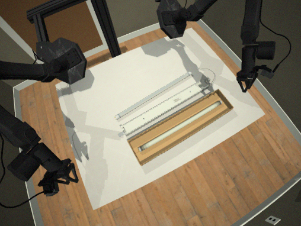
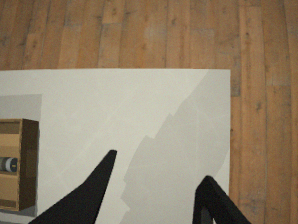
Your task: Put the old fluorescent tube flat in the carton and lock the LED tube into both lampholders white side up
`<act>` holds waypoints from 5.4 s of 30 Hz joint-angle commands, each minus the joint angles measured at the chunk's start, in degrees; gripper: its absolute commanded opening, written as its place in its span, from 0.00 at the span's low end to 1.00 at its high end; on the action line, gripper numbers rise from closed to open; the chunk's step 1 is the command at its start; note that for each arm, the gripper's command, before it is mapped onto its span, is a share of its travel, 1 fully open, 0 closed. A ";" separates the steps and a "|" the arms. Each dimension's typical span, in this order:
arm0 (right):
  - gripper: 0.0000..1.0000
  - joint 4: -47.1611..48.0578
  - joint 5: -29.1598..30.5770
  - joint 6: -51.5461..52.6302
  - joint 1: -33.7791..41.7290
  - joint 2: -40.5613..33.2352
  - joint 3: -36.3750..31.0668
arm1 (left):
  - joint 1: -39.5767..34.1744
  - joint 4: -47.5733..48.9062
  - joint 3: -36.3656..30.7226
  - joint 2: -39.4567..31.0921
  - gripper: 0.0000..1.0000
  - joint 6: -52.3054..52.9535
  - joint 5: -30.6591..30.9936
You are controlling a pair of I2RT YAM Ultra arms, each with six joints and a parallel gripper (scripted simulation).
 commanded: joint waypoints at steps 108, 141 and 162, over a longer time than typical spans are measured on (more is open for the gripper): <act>0.49 61.17 45.61 -88.71 40.04 97.27 2.14 | -23.81 64.32 -25.48 72.55 0.49 78.59 -36.21; 0.11 59.59 46.00 -88.03 41.87 96.66 1.18 | -23.89 63.59 -24.58 73.44 0.11 78.26 -36.23; 0.11 58.31 48.52 -86.51 42.92 92.96 -1.03 | -25.00 62.22 -26.51 71.18 0.11 76.66 -38.36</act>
